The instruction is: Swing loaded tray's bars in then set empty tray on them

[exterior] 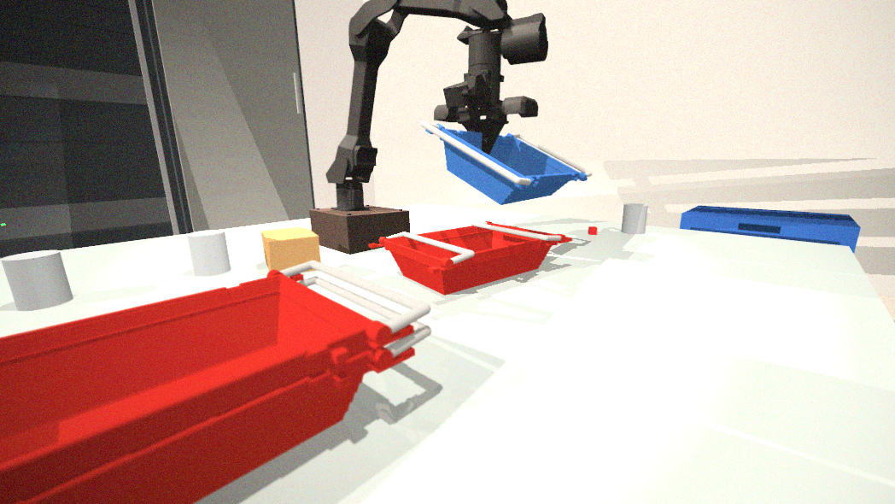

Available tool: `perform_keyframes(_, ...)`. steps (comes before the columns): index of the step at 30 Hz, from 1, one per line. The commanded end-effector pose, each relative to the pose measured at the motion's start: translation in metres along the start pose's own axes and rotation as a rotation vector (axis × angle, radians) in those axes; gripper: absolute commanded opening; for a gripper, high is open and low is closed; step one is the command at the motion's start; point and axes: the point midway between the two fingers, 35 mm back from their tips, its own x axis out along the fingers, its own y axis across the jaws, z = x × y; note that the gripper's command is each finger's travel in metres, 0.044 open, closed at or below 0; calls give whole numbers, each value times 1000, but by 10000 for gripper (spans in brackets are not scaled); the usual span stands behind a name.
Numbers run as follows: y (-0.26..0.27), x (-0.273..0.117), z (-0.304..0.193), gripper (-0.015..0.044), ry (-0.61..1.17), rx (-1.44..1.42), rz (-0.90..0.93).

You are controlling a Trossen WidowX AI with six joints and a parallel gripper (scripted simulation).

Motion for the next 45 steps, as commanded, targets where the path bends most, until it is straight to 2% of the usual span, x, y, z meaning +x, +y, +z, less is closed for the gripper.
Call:
perform_keyframes(1, 4, -3, 15, 0, 3, 53, 13)
perform_keyframes(20, 5, -4, 86, 0, 3, 277, 14)
perform_keyframes(45, 5, -4, 87, 0, 3, 279, 14)
